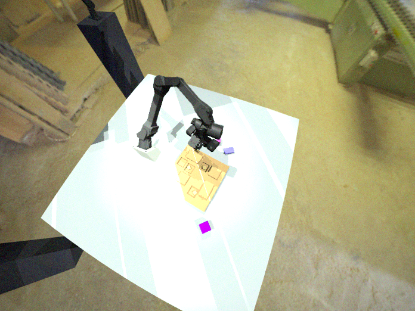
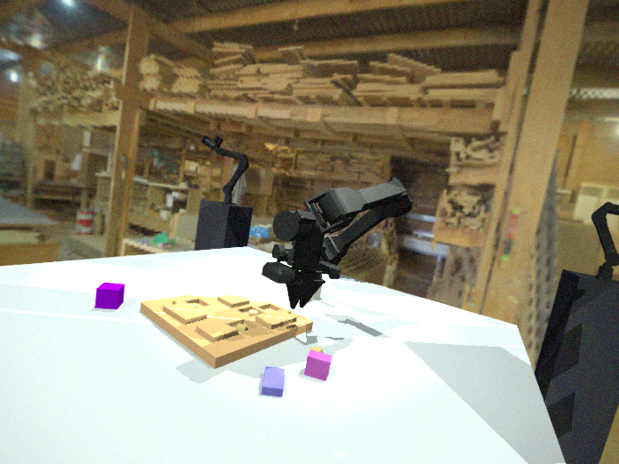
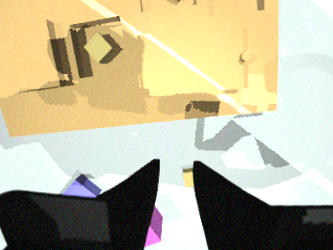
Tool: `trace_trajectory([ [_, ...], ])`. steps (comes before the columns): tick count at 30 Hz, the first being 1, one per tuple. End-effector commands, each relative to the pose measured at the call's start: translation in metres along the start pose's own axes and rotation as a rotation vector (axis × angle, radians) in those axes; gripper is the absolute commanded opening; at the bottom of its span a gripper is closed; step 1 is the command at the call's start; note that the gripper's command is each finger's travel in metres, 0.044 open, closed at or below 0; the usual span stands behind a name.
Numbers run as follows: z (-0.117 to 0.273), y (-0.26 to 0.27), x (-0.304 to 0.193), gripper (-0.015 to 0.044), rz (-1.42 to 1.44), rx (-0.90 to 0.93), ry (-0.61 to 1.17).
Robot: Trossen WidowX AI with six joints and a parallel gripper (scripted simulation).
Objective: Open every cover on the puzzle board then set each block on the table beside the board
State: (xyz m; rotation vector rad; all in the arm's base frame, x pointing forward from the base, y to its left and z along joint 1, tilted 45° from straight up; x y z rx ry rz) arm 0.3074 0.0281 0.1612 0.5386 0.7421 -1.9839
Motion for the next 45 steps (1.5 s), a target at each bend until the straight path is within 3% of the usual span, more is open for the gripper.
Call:
trace_trajectory([
  [1,-0.003,0.010,0.026,0.0000,-0.105,-0.007,-0.014],
  [15,-0.004,0.032,0.096,0.0000,-0.330,-0.009,-0.008],
  [31,-0.004,0.033,0.110,0.0000,1.131,-0.013,0.002],
  [45,-0.004,0.034,0.119,0.0000,1.815,-0.011,0.010],
])
Point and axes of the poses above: the point midway between the two fingers, 35 mm back from their tips, its own z axis back along the fingers, its own y axis across the jaws, x = y × z, the point moved 6 cm from there along z, back along the fingers, and after that the axes turned 10 degrees about -z, right-handed, at the moved point
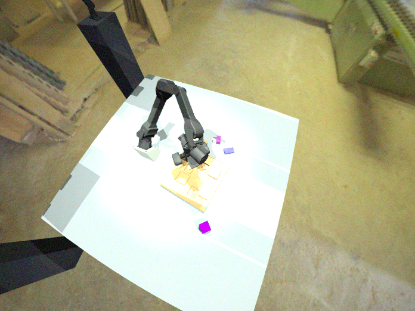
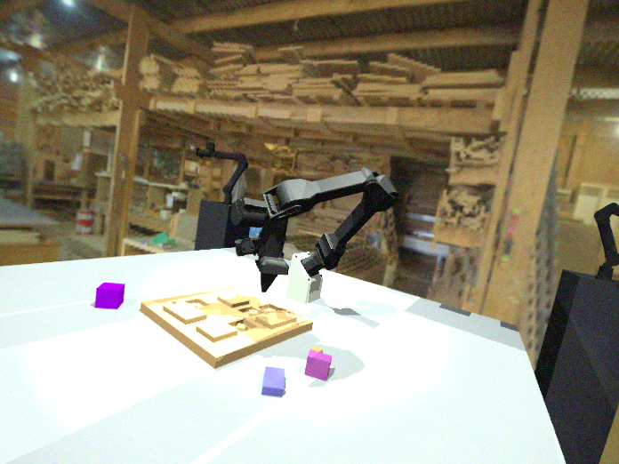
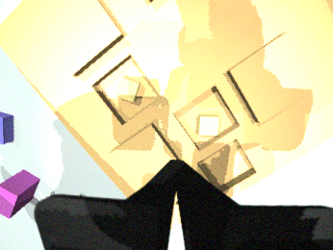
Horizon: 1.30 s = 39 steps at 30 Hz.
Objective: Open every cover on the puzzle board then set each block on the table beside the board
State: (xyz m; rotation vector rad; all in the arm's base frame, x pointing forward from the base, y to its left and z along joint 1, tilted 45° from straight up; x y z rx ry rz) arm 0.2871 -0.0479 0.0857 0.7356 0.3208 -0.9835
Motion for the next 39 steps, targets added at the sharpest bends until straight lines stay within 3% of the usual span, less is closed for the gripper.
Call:
trace_trajectory([
  [1,-0.003,-0.014,0.008,0.0000,0.797,-0.007,0.009],
  [39,-0.004,-0.030,0.017,0.0000,2.638,0.014,0.006],
])
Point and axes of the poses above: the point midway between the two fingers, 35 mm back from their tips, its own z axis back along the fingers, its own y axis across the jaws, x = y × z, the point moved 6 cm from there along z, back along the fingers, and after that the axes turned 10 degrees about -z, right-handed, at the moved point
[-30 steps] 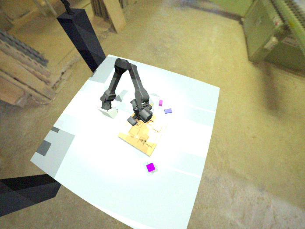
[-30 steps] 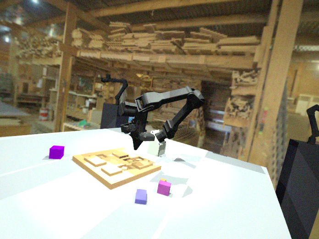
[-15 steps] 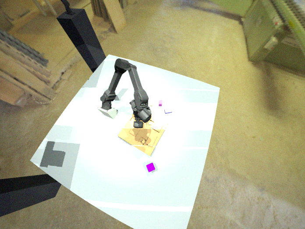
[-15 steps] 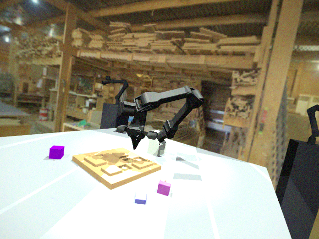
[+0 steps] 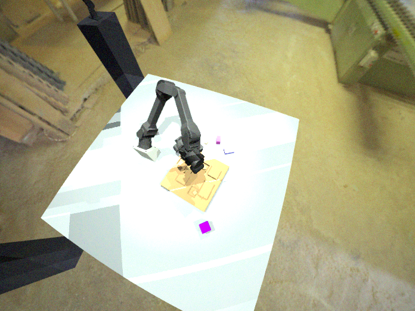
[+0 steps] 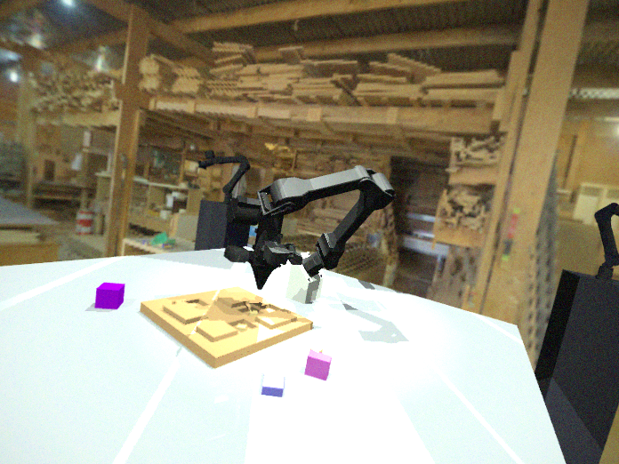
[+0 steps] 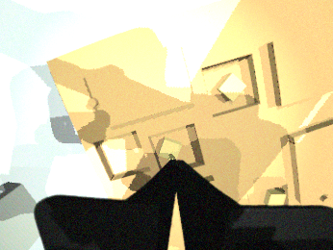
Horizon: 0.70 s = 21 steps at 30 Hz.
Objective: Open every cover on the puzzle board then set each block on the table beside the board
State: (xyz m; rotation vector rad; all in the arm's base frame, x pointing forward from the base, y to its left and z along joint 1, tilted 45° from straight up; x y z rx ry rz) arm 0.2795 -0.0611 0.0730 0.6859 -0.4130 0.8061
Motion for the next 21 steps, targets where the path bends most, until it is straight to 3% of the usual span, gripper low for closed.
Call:
trace_trajectory([
  [1,-0.0042,-0.0013,-0.0161,0.0000,0.796,0.014,0.004],
  [11,-0.0042,-0.0018,-0.0170,0.0000,1.263,0.015,-0.002],
  [21,-0.0042,-0.0019,-0.0164,0.0000,1.271,0.015,-0.002],
])
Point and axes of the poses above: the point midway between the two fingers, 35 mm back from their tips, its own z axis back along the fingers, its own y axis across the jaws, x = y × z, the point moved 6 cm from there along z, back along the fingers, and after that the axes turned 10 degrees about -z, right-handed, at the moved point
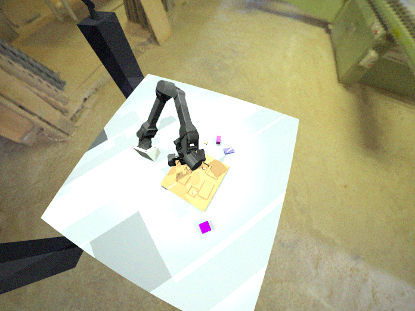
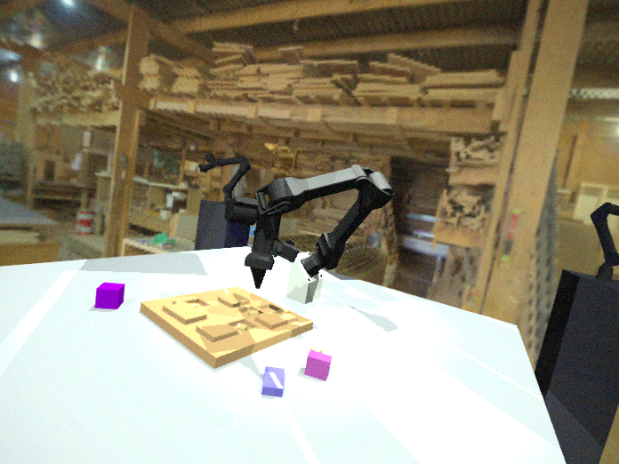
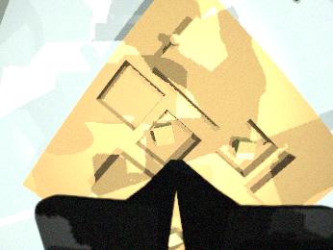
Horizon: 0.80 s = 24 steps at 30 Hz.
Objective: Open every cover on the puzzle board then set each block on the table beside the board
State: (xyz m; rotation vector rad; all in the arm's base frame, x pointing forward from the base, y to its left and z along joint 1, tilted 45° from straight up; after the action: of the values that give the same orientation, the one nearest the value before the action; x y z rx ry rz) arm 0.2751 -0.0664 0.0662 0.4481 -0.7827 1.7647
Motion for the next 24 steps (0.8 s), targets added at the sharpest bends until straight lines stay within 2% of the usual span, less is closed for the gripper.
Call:
trace_trajectory([
  [1,-0.003,0.006,-0.004,0.0000,0.249,0.012,-0.005],
  [12,-0.006,0.006,-0.004,0.0000,0.249,0.012,-0.005],
  [24,-0.053,0.008,-0.004,0.0000,0.249,0.011,-0.006],
])
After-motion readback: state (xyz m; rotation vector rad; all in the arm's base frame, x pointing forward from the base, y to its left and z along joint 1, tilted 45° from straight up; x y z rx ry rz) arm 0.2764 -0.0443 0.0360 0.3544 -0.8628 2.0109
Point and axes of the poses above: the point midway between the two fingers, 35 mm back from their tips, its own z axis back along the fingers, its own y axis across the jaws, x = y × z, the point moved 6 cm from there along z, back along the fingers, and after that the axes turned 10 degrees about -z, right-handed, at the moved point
